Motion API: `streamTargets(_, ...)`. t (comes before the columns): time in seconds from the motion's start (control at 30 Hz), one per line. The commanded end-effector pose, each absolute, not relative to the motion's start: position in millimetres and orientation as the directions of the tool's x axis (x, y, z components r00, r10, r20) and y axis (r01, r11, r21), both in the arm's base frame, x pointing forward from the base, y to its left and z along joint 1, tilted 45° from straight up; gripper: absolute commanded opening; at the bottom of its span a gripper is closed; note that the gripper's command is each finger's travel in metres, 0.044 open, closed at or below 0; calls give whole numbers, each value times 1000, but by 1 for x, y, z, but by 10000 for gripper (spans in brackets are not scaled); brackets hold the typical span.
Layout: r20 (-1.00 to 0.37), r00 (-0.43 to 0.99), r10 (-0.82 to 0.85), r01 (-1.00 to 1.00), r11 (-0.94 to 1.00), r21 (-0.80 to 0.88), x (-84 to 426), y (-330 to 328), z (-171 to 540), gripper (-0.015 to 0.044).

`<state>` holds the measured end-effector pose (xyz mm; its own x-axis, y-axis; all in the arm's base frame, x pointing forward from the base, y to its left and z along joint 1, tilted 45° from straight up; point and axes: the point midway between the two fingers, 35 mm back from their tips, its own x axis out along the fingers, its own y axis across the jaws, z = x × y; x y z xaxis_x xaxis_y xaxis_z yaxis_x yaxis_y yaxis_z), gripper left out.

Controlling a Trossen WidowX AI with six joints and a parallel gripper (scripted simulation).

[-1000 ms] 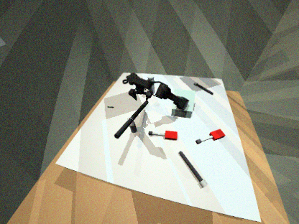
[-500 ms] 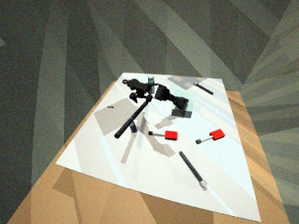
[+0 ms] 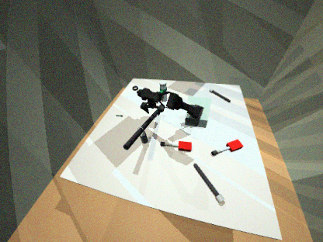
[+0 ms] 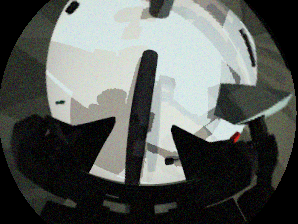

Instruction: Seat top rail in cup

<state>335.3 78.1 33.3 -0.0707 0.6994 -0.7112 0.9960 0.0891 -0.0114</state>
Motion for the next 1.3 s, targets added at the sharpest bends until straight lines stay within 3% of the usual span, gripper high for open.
streamTargets(0.0,-708,-74,702,996,88,-17,334,84,27,440)
streamTargets(0.9,-706,-75,705,996,87,-18,329,113,-1,440)
streamTargets(1.13,-706,-75,705,996,87,-18,329,113,-1,256)
streamTargets(1.27,-706,-75,705,996,87,-18,329,113,-1,230)
